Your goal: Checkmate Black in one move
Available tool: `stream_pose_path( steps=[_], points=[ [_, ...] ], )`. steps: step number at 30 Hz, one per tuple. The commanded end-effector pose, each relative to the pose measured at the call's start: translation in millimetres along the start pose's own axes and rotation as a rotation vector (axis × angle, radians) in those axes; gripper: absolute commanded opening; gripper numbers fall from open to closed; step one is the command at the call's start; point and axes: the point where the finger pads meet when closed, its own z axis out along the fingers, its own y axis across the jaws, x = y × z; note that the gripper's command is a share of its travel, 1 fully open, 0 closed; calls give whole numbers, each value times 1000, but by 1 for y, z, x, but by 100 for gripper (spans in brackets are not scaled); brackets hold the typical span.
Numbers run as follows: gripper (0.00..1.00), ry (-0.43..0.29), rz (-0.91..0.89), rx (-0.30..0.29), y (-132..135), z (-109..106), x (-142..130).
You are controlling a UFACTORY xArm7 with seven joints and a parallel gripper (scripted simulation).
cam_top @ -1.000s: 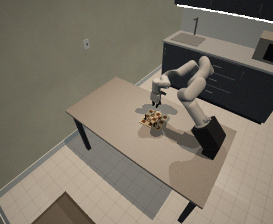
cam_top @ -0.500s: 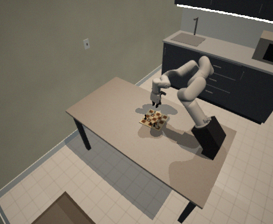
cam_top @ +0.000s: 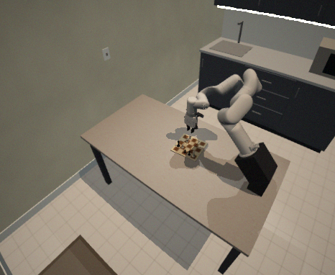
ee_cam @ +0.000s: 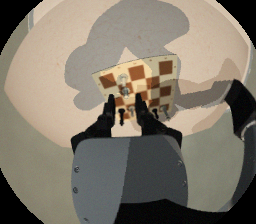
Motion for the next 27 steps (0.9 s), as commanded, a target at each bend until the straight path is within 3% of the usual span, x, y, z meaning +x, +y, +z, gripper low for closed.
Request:
stream_pose_path(
  steps=[1,27],
  points=[
    [37,0,0,2,-1,5,0],
    [37,0,0,2,-1,37,1]
  ],
)
